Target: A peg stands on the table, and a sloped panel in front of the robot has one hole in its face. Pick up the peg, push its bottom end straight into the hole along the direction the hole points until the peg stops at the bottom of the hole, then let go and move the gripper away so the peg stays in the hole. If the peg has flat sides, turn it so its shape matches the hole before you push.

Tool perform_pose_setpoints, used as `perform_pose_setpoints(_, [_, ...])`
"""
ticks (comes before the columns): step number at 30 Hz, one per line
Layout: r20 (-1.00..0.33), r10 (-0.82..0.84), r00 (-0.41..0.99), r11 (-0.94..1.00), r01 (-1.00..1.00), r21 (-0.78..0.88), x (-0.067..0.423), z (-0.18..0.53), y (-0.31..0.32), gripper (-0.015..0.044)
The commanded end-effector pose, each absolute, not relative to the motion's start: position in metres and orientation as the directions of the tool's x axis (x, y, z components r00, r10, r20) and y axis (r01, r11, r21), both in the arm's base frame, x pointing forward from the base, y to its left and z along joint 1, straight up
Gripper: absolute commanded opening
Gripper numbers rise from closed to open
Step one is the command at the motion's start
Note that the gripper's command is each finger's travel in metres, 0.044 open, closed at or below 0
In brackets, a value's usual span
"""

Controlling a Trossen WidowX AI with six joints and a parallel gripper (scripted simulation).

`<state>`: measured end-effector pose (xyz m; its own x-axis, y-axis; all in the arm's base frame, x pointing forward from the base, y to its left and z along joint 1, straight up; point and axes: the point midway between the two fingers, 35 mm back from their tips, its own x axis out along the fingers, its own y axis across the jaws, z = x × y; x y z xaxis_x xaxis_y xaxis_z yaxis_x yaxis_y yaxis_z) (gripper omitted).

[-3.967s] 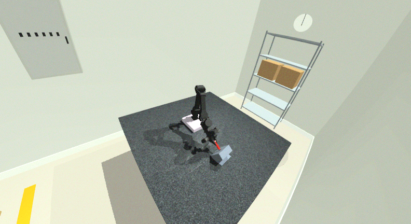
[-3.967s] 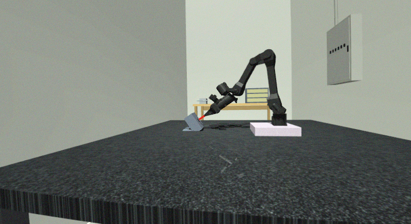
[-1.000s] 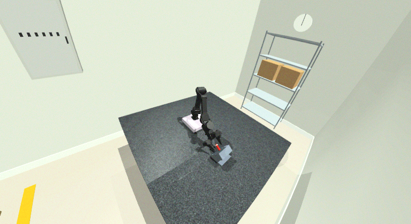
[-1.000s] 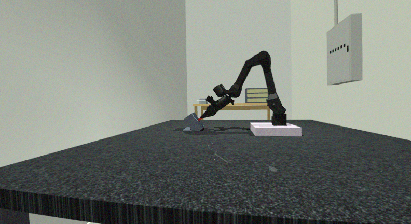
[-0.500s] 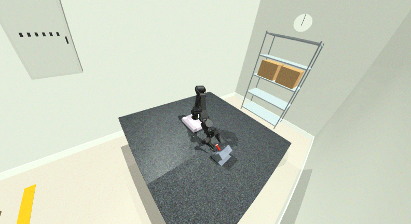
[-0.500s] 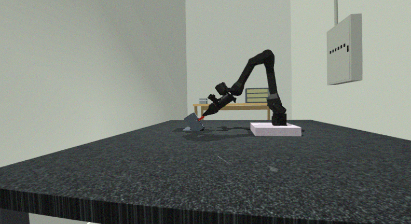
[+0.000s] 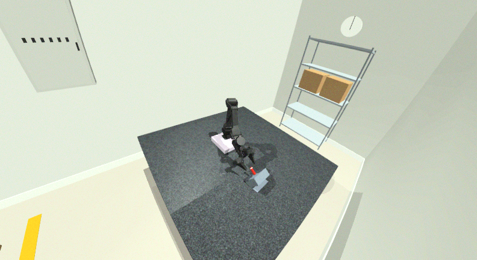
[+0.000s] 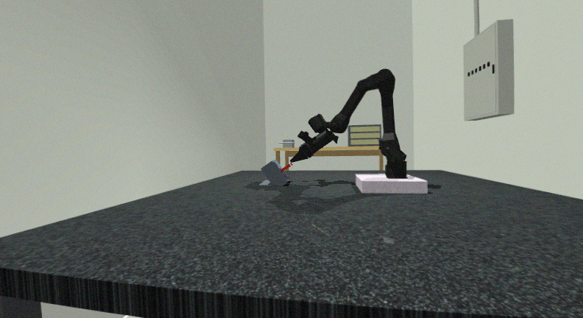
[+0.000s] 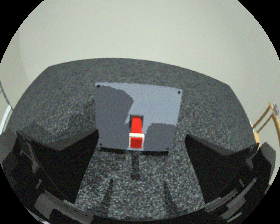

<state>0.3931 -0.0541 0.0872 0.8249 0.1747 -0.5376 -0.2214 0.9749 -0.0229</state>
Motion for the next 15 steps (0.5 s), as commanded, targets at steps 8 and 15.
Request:
perform_pose_setpoints(8, [-0.539,0.179,0.823,0.974,-0.226,-0.022,0.383,0.094,-0.056,0.0440])
perform_pose_setpoints(15, [-0.540,0.178,0.823,0.974,-0.225,-0.022,0.377,0.099,-0.058,0.0440])
